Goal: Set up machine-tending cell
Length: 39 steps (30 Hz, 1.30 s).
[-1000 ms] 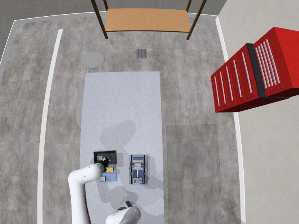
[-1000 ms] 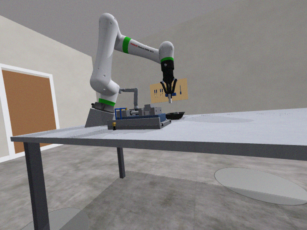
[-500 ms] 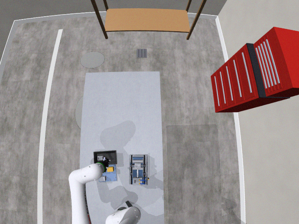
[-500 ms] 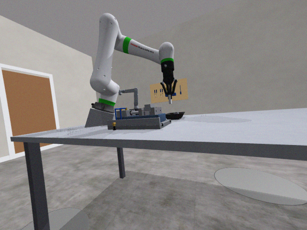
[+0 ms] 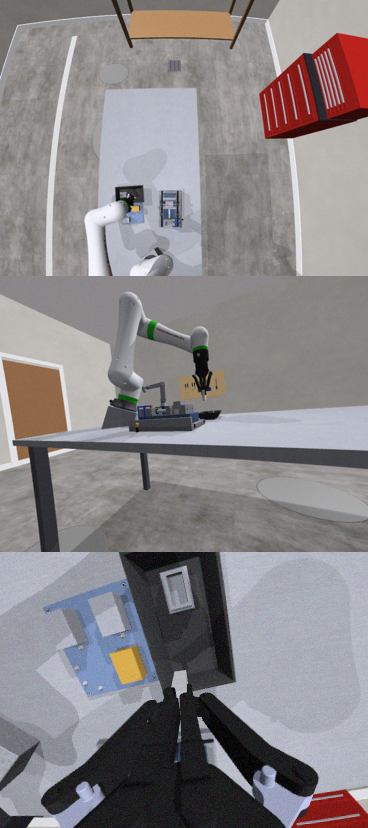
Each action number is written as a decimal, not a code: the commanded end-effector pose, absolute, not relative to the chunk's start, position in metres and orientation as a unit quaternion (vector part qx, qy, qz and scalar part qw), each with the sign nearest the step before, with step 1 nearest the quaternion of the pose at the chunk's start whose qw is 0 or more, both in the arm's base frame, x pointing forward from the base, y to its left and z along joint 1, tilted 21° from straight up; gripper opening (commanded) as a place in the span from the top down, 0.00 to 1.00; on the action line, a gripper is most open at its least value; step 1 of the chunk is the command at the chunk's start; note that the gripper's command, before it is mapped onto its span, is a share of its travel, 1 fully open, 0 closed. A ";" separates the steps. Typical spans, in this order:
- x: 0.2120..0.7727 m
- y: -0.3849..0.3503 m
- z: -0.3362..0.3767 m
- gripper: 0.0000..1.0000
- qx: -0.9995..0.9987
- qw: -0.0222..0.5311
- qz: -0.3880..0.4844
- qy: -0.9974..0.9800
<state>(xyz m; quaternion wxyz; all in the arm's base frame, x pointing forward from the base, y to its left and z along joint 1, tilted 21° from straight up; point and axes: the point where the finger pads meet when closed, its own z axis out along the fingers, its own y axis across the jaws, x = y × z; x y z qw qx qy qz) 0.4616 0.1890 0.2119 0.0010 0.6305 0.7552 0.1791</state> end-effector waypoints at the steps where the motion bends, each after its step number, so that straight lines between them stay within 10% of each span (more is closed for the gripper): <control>1: 0.462 0.189 0.212 1.00 0.631 0.001 0.179 0.755; 39: 0.457 0.183 0.231 1.00 0.631 0.001 0.179 0.755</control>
